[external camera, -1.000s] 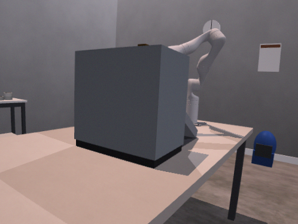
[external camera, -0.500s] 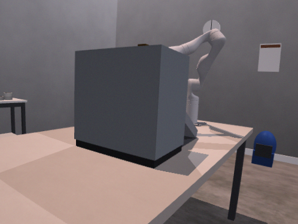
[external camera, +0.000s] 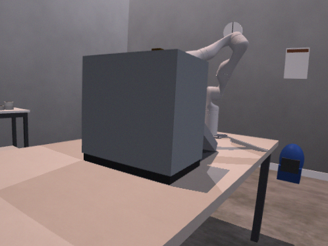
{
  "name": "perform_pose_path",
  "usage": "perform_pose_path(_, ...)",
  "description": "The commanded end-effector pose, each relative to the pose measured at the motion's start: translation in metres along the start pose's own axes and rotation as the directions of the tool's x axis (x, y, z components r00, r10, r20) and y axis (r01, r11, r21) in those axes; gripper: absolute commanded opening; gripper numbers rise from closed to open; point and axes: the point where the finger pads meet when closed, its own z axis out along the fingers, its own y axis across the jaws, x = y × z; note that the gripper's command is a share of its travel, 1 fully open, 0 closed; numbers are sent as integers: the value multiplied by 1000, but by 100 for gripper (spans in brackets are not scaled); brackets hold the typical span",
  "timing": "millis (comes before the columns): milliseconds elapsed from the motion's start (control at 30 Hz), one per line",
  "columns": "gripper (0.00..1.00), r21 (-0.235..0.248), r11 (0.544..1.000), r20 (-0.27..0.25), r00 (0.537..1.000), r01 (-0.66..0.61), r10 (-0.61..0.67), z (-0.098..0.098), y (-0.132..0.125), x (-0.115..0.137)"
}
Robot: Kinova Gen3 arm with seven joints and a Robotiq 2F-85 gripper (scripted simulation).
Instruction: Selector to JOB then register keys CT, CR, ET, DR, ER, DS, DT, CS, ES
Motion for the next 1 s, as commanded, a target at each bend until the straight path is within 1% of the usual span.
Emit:
perform_pose_path(0,10,-6,1000,4,1000,5,-5,1,3,-1)
perform_pose_path(967,10,-6,1000,4,1000,5,-5,10,3,-1)
